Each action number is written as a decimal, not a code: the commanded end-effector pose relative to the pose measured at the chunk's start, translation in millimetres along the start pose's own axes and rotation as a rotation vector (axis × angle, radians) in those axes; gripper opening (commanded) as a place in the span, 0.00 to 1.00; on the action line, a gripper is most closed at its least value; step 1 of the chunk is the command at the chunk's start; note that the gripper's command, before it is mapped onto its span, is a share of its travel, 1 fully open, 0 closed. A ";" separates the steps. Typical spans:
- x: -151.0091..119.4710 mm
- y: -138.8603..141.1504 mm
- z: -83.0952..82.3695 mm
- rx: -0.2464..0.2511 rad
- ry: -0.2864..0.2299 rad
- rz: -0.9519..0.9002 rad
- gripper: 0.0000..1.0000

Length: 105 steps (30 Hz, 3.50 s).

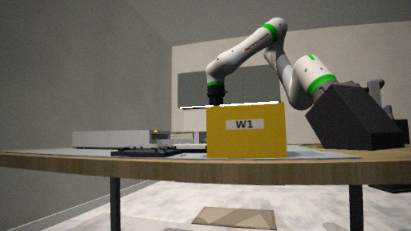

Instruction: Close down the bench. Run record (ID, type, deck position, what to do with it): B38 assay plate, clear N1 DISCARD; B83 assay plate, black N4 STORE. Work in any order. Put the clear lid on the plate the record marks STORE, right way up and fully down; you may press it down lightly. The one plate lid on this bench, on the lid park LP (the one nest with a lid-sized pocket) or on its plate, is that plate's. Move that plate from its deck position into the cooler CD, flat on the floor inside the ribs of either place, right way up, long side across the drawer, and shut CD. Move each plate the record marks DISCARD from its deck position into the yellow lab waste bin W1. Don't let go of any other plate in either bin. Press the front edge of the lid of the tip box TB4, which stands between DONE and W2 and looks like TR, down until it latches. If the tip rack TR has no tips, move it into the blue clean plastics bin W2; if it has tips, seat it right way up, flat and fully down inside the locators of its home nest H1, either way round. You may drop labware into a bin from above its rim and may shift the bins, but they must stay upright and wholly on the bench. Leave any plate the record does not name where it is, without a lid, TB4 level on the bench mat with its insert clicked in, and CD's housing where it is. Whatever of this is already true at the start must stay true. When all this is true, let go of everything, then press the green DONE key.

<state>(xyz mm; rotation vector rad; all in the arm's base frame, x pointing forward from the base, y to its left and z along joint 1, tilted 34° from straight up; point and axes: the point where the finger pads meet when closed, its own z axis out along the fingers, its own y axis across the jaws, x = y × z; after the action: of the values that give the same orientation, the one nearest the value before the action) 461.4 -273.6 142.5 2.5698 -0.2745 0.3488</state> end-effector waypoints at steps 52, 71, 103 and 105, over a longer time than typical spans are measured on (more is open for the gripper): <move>0.2 -0.1 4.3 0.000 0.000 0.000 0.00; 0.2 -0.1 7.7 0.000 0.000 0.000 0.00; 0.2 -0.1 11.3 0.000 0.000 0.000 0.66; 0.2 -0.1 11.3 0.000 0.000 0.000 0.66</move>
<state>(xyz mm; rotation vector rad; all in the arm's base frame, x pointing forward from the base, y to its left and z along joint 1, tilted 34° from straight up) 463.6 -279.7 133.0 2.5698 -0.2745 0.3488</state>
